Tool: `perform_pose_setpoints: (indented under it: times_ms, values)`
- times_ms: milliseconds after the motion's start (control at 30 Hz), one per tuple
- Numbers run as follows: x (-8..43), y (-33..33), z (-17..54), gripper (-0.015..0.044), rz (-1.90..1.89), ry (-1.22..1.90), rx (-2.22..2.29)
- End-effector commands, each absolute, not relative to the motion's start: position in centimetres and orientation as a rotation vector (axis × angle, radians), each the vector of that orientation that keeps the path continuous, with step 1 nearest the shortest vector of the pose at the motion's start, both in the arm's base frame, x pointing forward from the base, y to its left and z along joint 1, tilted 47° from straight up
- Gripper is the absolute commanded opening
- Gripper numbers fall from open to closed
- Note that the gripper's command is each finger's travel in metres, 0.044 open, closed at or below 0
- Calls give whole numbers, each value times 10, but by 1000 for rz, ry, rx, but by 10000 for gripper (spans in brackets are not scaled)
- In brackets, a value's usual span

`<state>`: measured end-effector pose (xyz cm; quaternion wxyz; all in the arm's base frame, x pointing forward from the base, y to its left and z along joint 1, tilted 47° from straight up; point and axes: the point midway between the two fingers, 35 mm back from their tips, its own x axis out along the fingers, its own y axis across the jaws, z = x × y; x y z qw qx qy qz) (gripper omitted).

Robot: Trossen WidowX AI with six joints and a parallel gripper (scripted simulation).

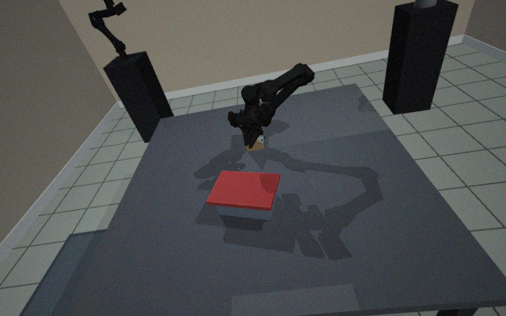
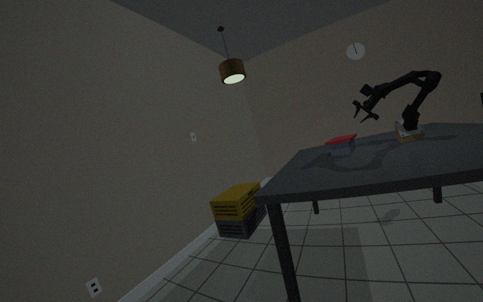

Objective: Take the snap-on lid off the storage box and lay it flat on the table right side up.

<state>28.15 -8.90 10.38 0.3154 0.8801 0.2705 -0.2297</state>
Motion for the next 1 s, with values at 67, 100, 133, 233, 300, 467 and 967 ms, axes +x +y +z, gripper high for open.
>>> perform_pose_setpoints:
  times_ms: [67,100,133,233,300,467,967]
  values:
    - [280,-89,102,235,-616,717,2337]
    - [280,-87,100,235,-617,717,2337]
    - [281,-83,96,235,-618,718,2336]
    - [282,-57,71,235,-618,718,2336]
    - [281,-45,62,235,-614,717,2339]
    - [281,-44,60,235,-614,717,2339]
    - [299,-38,48,235,-616,719,2336]
